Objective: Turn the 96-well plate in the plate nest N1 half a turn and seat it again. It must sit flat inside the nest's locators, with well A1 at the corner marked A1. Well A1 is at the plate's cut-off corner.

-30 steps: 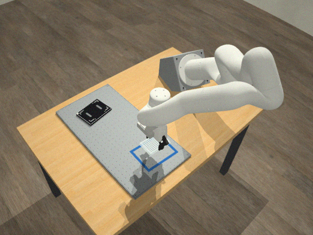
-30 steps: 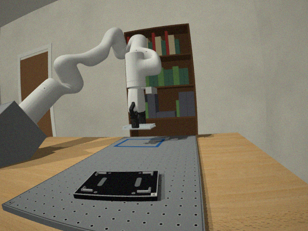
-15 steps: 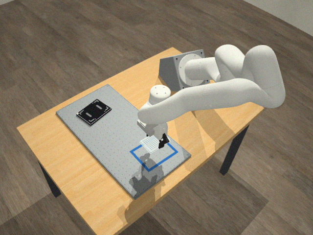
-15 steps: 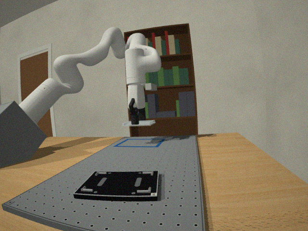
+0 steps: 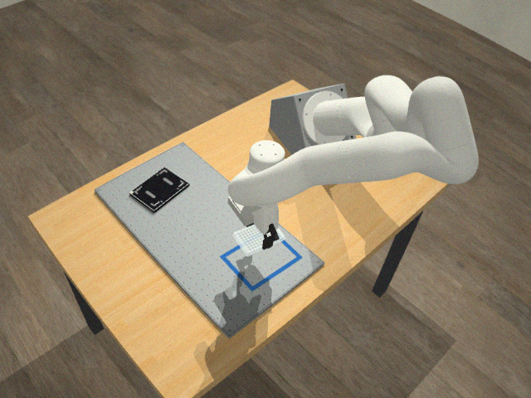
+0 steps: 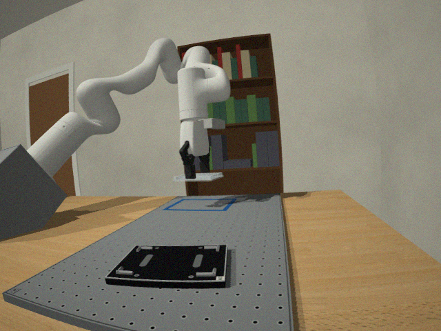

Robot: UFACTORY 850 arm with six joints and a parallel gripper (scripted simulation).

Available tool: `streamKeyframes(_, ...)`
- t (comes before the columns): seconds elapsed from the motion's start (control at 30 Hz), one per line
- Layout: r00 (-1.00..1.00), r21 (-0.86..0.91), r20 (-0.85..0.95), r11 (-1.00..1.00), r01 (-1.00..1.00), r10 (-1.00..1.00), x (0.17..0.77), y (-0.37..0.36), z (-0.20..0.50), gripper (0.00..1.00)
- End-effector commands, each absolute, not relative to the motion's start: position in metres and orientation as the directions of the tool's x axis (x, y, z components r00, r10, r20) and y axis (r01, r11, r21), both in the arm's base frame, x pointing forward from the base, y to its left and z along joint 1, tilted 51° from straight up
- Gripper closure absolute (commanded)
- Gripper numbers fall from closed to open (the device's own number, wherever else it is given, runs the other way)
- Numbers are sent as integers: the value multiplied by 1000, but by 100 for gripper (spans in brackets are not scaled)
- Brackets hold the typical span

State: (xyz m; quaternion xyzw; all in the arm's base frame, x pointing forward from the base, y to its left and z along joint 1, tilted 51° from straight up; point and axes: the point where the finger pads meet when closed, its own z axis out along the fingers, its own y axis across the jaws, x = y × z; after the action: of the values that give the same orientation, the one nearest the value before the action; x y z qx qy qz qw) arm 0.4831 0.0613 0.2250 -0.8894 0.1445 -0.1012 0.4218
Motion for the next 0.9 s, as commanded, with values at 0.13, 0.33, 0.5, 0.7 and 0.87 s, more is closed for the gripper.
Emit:
streamKeyframes(0.13,879,-772,-113,-517,-371,-462,488,46,211,100)
streamKeyframes(0.33,788,-734,-264,-414,-538,-556,491,31,197,100)
streamKeyframes(0.5,688,-680,-382,-316,-661,-617,494,20,186,100)
streamKeyframes(0.7,594,-623,-469,-232,-747,-653,497,10,177,100)
streamKeyframes(0.87,462,-537,-566,-120,-835,-683,500,-2,165,100)
